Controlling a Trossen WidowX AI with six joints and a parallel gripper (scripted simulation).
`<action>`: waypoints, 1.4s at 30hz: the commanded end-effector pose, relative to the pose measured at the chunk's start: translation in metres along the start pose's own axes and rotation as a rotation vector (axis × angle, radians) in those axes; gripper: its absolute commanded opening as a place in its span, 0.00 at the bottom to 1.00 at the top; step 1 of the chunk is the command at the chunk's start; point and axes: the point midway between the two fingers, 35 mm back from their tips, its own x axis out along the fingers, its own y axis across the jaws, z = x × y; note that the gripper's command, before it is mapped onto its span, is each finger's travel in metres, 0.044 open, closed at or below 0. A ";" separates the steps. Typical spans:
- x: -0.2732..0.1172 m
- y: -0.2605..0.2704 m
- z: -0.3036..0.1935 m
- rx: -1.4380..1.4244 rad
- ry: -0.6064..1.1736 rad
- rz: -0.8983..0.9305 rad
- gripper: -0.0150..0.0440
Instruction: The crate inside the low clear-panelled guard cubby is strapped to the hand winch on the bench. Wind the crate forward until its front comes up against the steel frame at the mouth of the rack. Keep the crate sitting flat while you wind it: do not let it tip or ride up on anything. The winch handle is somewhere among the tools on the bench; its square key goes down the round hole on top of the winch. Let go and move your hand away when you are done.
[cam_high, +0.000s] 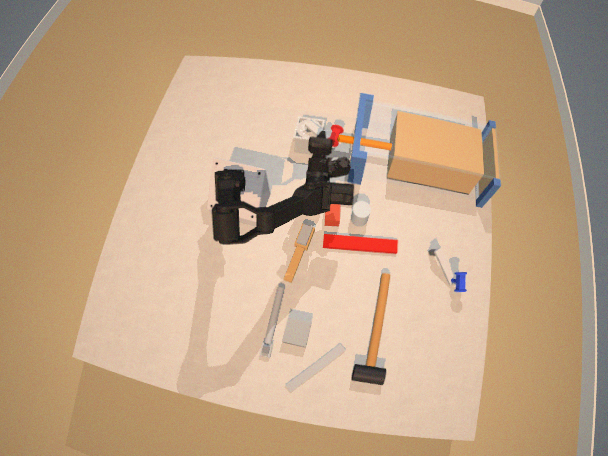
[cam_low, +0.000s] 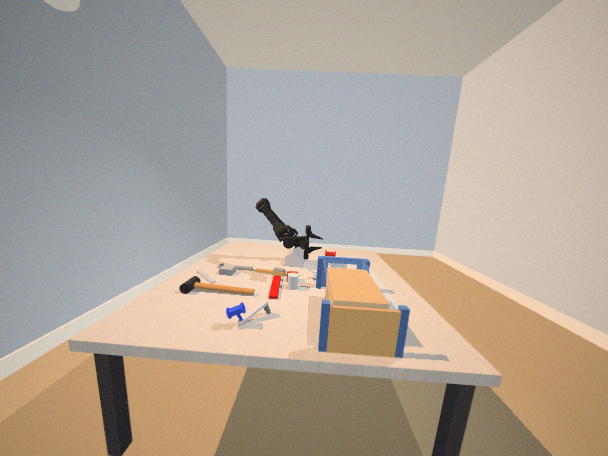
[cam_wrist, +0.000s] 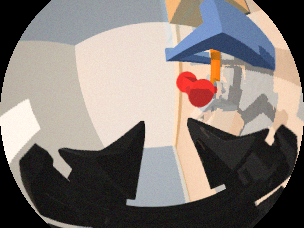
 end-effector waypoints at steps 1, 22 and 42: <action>0.001 0.023 -0.007 0.015 0.007 0.014 0.66; 0.001 0.020 -0.005 0.010 0.004 0.006 0.66; 0.093 0.036 -0.007 0.584 -0.127 -1.210 1.00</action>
